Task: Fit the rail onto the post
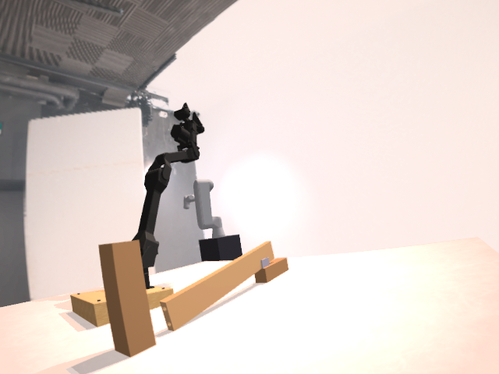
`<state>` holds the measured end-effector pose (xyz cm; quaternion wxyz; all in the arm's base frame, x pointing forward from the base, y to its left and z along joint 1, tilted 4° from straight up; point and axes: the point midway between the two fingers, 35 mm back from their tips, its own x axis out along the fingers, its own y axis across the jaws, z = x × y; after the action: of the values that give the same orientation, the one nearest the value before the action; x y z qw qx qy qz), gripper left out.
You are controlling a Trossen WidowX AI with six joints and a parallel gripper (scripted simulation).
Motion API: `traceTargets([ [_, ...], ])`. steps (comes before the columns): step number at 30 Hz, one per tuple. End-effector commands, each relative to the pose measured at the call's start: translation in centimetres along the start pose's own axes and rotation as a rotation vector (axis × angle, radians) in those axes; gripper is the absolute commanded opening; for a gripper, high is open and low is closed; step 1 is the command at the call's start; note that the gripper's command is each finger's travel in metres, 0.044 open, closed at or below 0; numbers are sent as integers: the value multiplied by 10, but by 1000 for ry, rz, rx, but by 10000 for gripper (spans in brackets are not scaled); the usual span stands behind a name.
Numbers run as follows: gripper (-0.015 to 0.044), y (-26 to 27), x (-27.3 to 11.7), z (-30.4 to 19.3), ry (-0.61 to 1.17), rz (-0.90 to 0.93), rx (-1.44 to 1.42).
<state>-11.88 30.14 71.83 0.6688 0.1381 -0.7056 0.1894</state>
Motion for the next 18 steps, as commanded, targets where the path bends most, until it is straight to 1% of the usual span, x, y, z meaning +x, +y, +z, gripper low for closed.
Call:
traceTargets([
  [1,426,1,0,-1,1,3,-2],
  [2,440,2,-1,-3,2,12,-9],
  [6,440,18,-6,-29,22,108,-79],
  [12,440,45,-28,-94,88,321,-234],
  [18,440,67,-67,-168,182,550,-384],
])
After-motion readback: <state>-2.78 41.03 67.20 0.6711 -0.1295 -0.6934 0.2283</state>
